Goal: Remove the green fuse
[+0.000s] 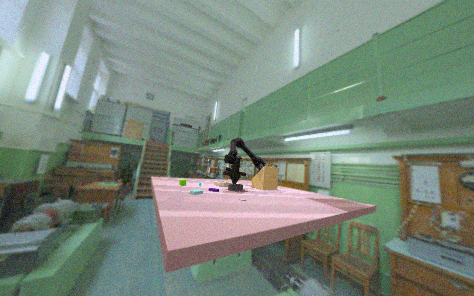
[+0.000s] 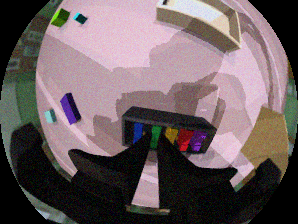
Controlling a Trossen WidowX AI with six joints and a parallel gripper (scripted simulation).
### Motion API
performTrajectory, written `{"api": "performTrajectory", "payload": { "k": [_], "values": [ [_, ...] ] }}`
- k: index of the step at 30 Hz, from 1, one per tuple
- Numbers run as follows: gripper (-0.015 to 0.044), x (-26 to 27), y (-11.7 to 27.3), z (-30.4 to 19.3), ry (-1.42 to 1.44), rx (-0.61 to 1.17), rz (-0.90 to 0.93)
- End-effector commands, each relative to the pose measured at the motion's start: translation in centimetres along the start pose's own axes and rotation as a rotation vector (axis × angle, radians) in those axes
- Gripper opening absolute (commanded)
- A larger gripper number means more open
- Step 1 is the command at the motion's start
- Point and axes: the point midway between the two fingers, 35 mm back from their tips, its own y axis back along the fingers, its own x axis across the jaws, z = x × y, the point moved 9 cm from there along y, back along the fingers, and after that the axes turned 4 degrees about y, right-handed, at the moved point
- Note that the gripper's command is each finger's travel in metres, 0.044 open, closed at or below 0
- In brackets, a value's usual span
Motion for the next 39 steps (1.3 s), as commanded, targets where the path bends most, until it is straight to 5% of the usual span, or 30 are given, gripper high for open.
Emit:
{"api": "performTrajectory", "payload": {
  "k": [1,39],
  "values": [
    [0.0,0.0,0.0,0.0,0.0,0.0,0.0],
    [0.0,0.1,1.9,0.0,0.002,0.0,0.001]
  ]
}}
